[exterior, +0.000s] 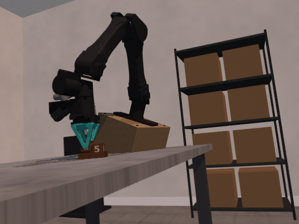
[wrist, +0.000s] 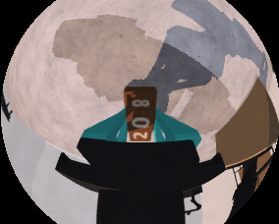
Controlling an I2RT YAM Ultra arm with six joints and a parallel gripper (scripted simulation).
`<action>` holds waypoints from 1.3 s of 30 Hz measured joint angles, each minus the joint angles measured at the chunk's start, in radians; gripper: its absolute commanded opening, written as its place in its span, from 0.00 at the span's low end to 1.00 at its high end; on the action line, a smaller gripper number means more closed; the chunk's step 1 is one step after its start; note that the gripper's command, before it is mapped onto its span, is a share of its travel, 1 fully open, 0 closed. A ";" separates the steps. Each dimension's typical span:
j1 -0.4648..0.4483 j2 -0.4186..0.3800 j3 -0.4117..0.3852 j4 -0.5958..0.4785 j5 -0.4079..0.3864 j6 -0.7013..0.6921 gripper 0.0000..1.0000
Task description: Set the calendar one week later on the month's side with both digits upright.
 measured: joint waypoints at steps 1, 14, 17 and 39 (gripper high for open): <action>0.000 0.000 0.000 0.000 0.000 0.000 0.27; 0.003 0.005 0.001 0.003 0.000 0.003 0.27; 0.003 0.006 0.002 0.005 0.000 0.003 0.27; 0.011 0.023 -0.002 0.030 0.000 0.011 0.27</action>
